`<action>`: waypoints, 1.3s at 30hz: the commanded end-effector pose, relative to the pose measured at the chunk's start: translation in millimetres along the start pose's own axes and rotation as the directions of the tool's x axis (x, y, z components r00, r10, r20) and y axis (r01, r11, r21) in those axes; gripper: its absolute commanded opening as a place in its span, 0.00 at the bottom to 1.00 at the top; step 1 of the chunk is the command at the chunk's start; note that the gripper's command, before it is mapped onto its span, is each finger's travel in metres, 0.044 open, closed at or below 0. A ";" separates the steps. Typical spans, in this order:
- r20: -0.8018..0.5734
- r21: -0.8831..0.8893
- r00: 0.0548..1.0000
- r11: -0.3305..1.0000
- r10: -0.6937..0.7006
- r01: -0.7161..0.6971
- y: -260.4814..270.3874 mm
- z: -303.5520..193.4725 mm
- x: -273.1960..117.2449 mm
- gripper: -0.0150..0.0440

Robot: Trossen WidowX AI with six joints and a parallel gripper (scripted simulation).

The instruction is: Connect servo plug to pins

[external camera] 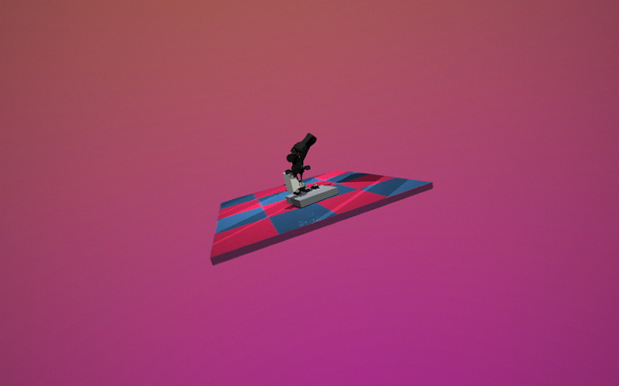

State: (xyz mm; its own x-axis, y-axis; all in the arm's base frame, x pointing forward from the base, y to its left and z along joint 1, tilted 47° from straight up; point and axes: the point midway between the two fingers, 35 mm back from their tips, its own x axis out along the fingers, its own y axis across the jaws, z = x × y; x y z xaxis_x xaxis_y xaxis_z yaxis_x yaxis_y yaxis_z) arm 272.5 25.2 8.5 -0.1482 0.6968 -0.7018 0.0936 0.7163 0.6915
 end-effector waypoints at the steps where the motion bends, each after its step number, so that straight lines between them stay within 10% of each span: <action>1: -0.002 -0.088 1.000 0.996 -0.003 0.003 -9.9 -15.8 1.7 0.25; 14: -0.012 -0.363 1.000 0.932 0.016 -0.020 -32.7 -69.1 12.8 0.25; 39: -0.011 -0.368 1.000 0.930 0.019 -0.022 -15.8 -39.7 50.3 0.25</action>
State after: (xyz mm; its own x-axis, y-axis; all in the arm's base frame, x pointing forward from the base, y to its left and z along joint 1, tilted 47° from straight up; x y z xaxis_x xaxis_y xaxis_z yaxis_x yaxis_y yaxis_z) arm 215.7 43.3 -33.6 -0.1572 0.7055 -0.6910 -0.2770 0.6401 0.7166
